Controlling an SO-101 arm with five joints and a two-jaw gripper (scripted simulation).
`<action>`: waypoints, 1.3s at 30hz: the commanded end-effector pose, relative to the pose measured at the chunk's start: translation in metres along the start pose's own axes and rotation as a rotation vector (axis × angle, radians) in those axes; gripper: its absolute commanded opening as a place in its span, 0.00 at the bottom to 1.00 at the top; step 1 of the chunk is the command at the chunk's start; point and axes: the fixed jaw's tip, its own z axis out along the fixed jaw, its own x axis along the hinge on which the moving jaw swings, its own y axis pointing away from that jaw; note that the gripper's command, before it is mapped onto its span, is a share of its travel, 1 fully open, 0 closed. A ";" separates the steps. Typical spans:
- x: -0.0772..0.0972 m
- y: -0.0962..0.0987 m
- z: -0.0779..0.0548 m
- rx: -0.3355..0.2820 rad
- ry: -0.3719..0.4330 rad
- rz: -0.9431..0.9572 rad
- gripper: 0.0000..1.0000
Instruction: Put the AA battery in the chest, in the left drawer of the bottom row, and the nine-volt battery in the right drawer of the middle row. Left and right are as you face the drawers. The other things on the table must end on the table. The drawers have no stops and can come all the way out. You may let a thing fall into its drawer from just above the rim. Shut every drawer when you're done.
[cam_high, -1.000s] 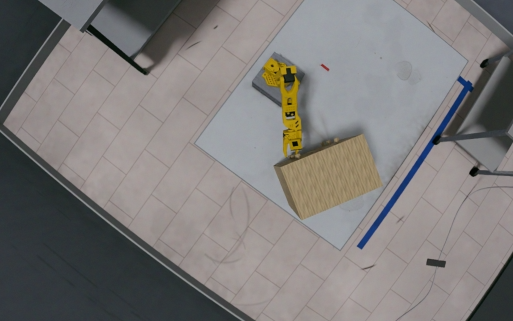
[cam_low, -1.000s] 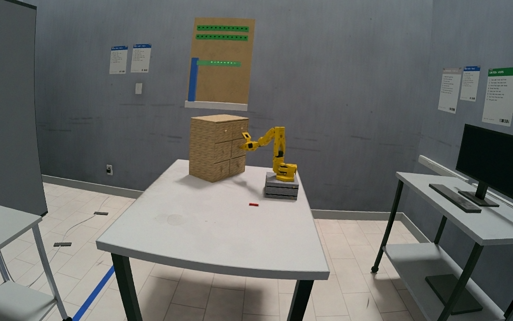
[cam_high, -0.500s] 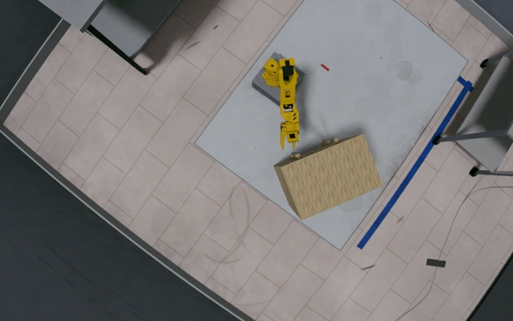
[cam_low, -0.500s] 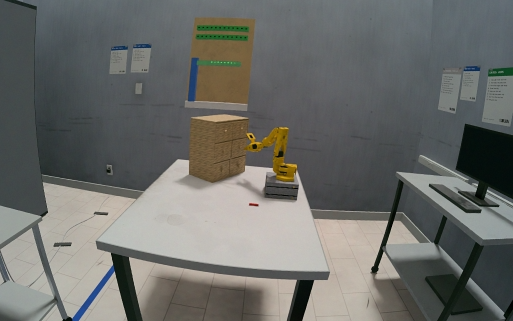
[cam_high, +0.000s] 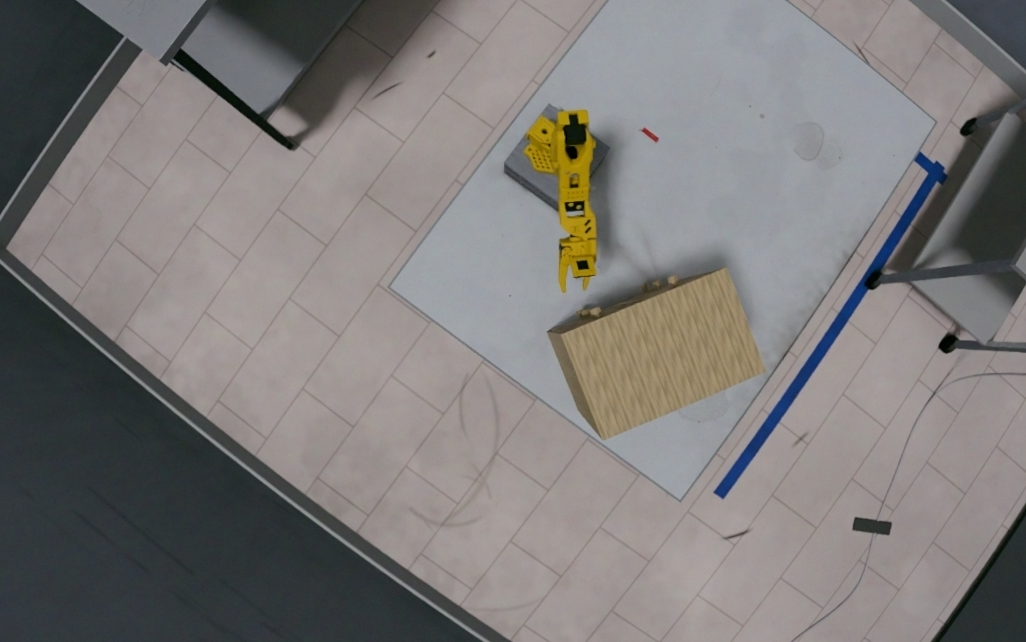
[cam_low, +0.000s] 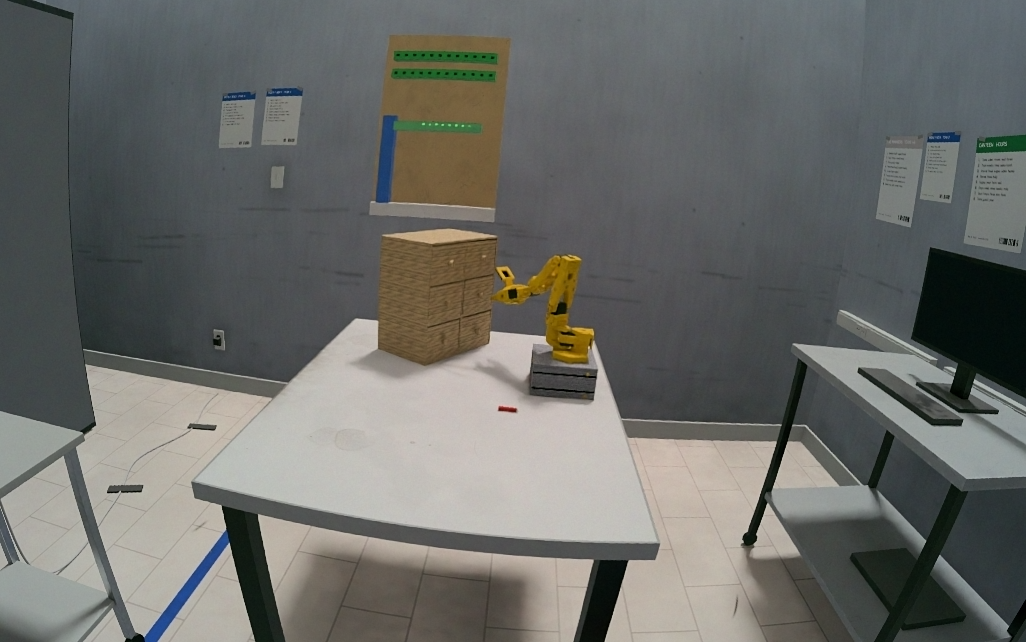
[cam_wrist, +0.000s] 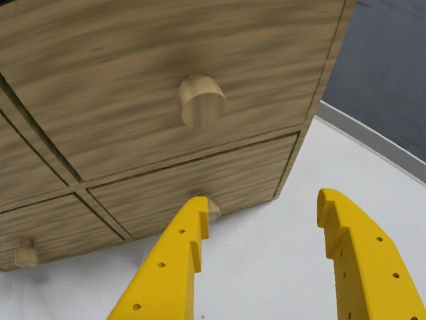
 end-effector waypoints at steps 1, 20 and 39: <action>0.003 -0.002 -0.005 0.007 0.037 -0.009 0.21; 0.025 -0.004 -0.034 0.011 0.271 -0.016 0.21; 0.051 -0.005 -0.072 0.011 0.506 -0.021 0.21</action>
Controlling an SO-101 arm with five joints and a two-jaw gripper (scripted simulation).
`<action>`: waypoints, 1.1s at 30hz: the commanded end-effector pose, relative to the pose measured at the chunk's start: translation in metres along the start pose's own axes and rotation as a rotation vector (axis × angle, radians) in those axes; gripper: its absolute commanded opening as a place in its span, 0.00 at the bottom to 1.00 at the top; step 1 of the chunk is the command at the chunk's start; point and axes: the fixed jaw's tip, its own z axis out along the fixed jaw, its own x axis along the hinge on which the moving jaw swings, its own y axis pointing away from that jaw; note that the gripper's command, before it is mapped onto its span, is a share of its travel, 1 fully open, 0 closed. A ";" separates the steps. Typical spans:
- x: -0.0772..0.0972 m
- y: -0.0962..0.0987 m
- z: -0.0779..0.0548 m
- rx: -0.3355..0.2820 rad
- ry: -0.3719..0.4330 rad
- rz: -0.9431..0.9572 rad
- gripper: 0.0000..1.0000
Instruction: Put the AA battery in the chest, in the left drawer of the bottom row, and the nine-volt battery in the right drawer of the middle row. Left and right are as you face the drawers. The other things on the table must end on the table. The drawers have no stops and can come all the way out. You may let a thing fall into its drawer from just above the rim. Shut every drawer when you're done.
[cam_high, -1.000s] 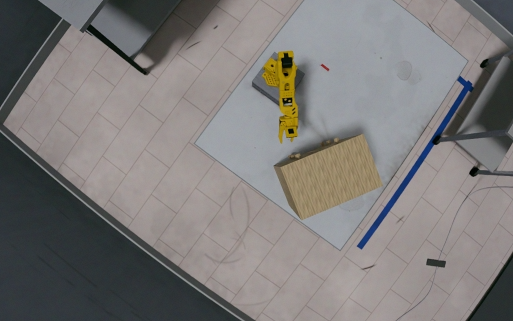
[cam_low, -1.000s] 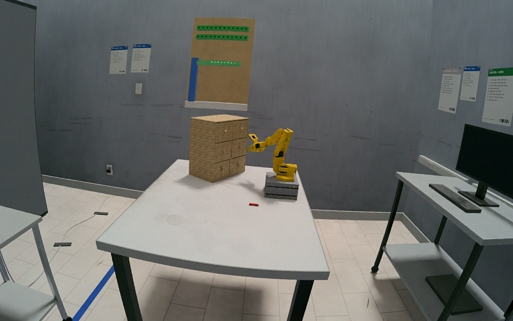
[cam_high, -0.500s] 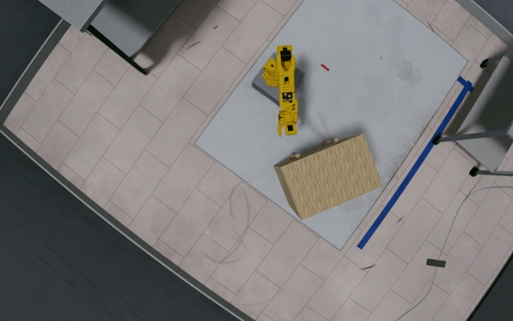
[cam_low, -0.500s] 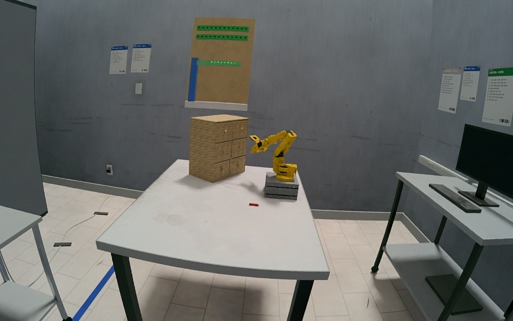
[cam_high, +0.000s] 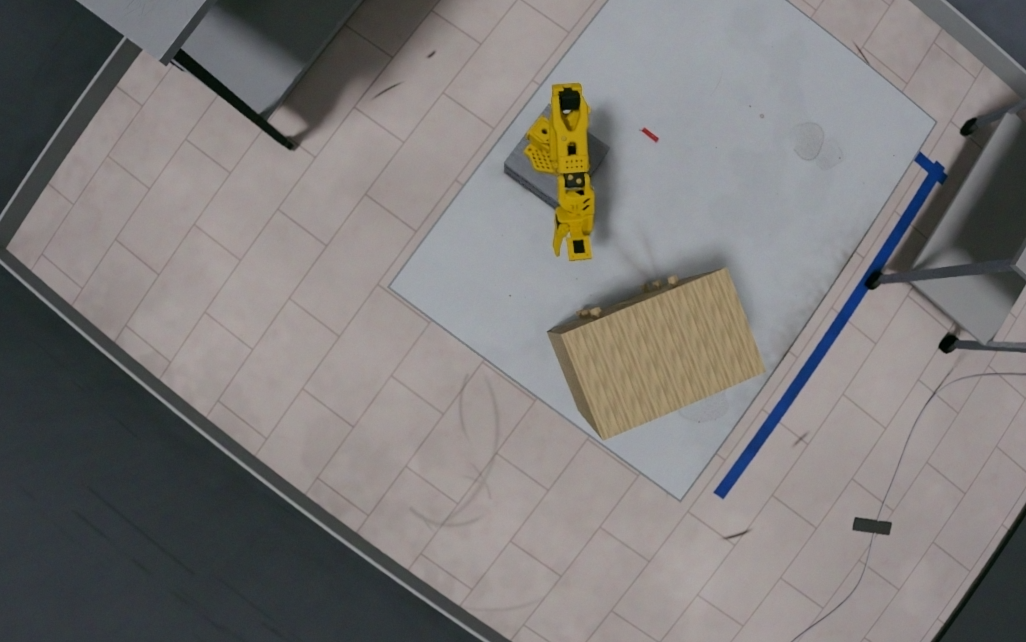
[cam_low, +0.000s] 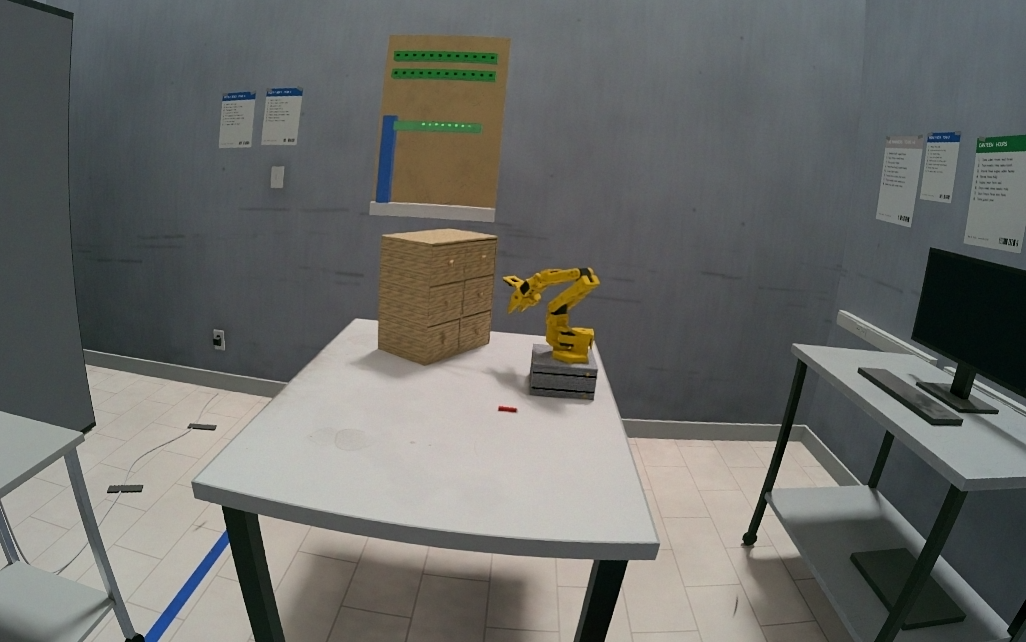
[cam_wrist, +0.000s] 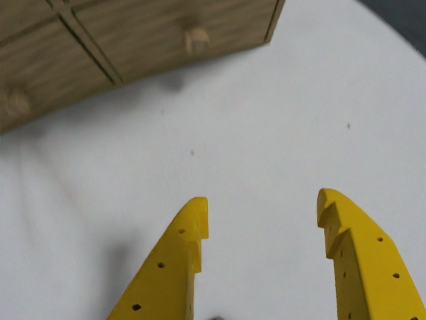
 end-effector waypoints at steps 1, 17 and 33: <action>0.015 -0.002 -0.009 0.004 0.065 -0.007 0.21; 0.050 -0.001 -0.029 0.001 0.241 -0.010 0.21; 0.050 -0.001 -0.029 0.001 0.241 -0.010 0.21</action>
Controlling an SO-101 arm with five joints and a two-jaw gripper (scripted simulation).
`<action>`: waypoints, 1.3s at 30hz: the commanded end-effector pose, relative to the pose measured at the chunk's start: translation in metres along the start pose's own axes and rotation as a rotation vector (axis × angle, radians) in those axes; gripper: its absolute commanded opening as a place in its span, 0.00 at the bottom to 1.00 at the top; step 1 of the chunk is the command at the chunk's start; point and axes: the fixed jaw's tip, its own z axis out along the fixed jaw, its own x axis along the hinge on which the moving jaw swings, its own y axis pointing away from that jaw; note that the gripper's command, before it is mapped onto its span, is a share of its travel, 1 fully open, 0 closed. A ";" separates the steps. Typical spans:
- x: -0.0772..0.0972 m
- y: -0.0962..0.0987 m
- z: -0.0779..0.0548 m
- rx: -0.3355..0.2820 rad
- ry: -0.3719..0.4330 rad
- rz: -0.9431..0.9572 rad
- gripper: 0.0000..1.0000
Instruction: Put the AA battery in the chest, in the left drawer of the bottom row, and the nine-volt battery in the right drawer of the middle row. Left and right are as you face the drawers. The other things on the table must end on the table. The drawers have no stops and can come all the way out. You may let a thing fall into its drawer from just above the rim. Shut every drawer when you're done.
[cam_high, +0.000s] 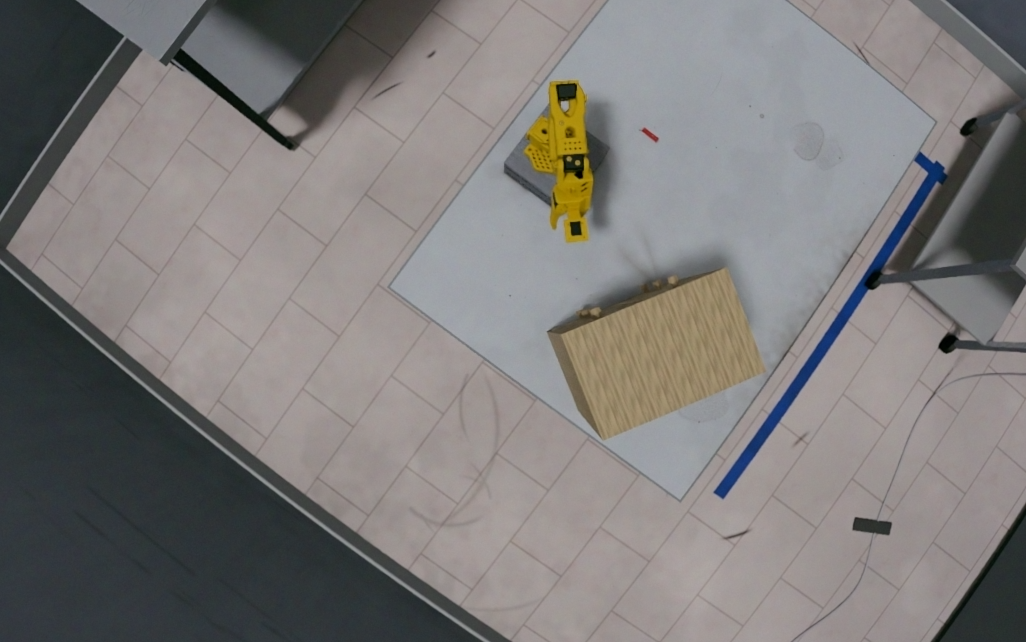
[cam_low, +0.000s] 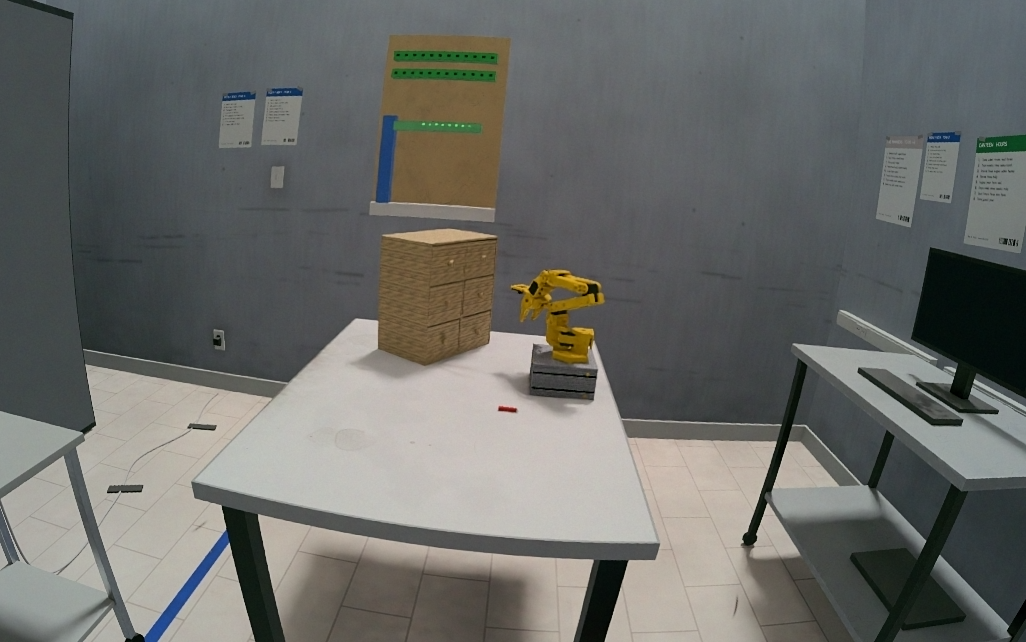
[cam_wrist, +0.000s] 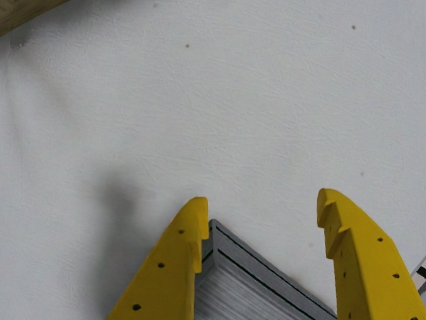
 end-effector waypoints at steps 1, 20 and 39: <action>0.005 -0.001 0.002 0.002 0.018 -0.005 0.21; 0.019 0.015 0.003 -0.053 0.261 -0.114 0.27; 0.036 0.031 0.006 -0.087 0.535 -0.250 0.38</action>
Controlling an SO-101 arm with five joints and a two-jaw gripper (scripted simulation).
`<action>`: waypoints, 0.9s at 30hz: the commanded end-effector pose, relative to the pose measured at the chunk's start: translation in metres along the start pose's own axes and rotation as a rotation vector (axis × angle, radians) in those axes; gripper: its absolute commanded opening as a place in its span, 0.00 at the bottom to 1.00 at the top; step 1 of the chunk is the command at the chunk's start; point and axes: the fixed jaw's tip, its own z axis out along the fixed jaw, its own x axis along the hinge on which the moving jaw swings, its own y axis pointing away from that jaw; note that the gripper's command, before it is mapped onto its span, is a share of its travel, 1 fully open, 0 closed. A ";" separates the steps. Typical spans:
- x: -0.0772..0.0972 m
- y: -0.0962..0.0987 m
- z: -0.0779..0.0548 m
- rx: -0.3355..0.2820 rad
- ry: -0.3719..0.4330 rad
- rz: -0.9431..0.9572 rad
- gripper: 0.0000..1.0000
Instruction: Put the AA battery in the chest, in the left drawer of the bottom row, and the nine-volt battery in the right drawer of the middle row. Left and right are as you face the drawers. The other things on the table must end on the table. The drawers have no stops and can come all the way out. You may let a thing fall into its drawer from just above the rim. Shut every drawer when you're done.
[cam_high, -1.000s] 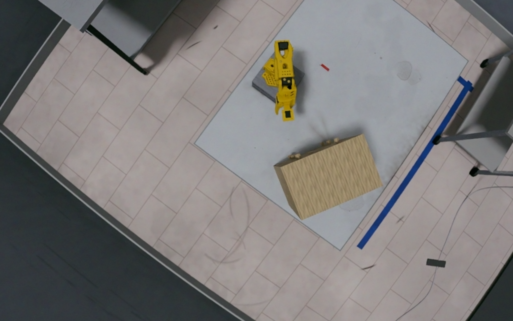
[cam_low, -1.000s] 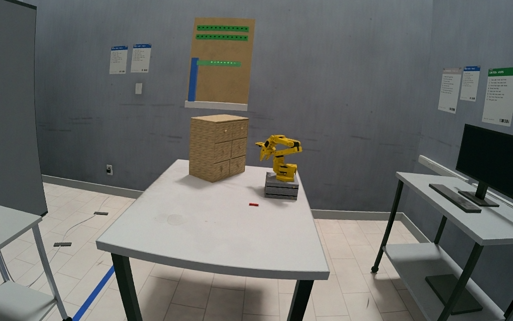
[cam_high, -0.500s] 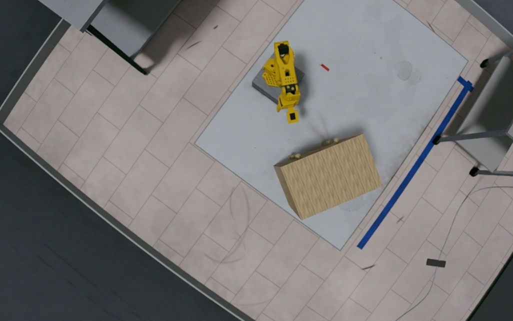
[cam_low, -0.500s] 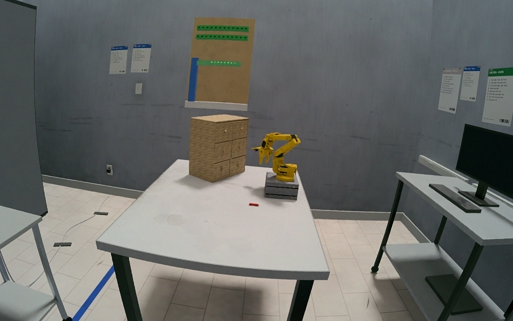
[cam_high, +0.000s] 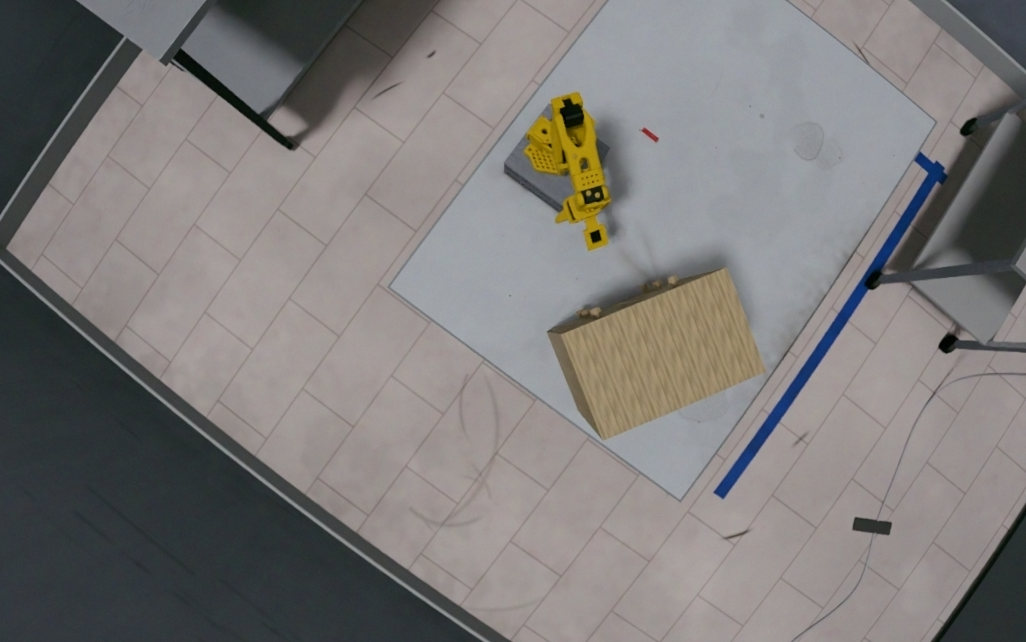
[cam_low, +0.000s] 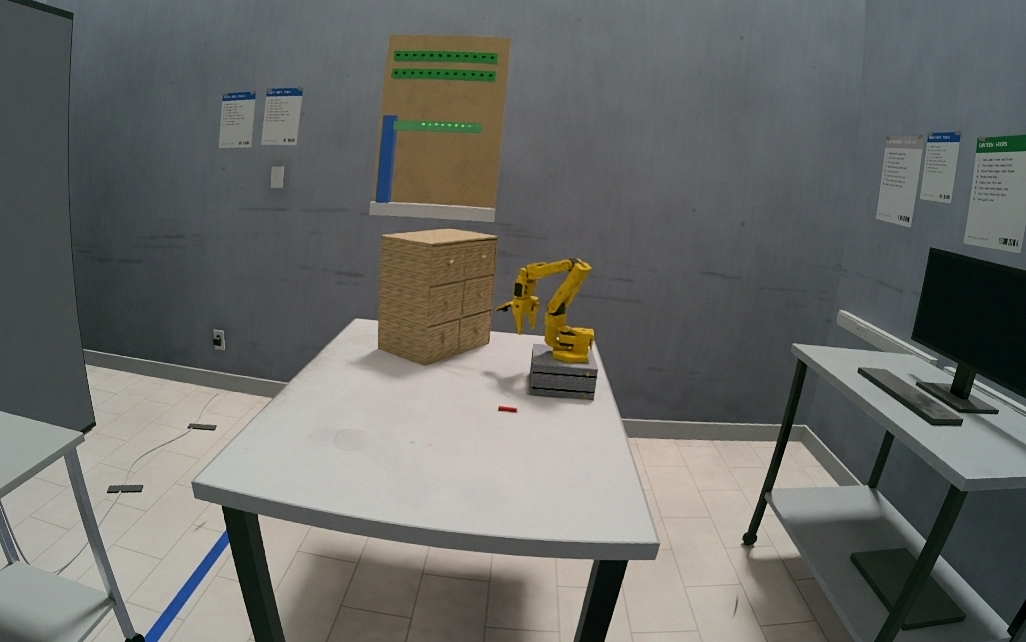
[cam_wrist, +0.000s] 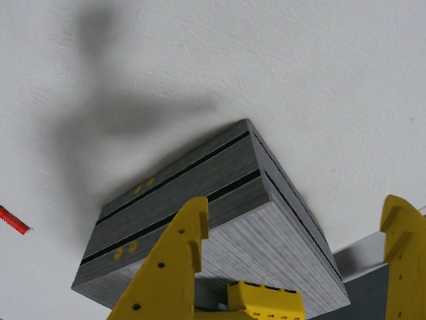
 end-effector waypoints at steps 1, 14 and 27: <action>0.000 0.001 -0.001 -0.001 0.007 -0.018 0.38; 0.000 0.001 -0.001 -0.001 0.007 -0.018 0.40; 0.000 0.001 -0.001 -0.001 0.007 -0.018 0.40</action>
